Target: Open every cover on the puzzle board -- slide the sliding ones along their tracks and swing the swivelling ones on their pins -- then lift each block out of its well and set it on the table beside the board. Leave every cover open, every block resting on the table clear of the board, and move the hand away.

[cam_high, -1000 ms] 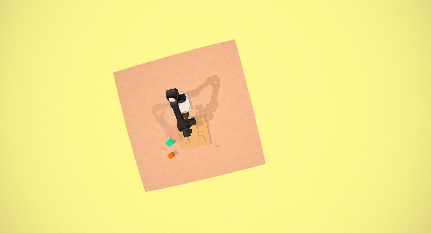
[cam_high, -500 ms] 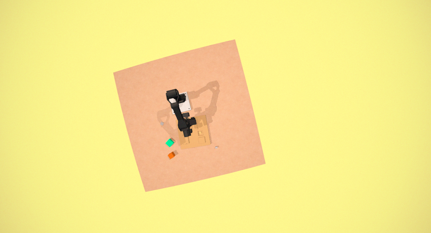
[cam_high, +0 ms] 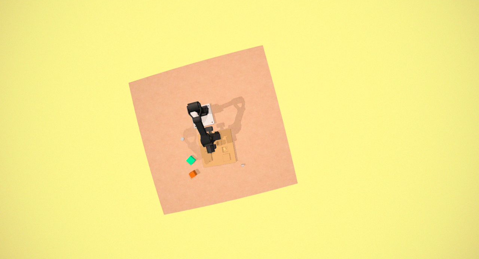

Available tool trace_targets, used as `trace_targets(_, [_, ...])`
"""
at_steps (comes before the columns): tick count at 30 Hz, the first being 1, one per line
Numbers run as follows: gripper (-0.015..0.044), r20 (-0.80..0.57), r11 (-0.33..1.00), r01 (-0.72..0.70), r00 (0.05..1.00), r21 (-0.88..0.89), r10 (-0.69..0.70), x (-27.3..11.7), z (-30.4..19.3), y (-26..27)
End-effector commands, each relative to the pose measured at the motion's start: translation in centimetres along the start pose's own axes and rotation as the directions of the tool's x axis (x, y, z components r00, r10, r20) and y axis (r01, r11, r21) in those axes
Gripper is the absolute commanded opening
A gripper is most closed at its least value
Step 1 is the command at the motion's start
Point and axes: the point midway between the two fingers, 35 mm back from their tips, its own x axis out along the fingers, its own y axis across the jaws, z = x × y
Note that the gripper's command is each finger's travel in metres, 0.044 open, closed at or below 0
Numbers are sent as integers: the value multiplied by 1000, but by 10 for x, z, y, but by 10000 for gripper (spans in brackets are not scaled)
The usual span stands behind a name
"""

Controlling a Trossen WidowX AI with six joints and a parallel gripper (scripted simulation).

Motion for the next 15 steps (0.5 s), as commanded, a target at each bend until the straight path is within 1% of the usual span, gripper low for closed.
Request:
trace_targets(1, [0, 3, 1000, -14, 1000, 5, 14, 7, 0, 3])
trace_targets(15, [0, 3, 1000, -14, 1000, 5, 14, 8, 6, 2])
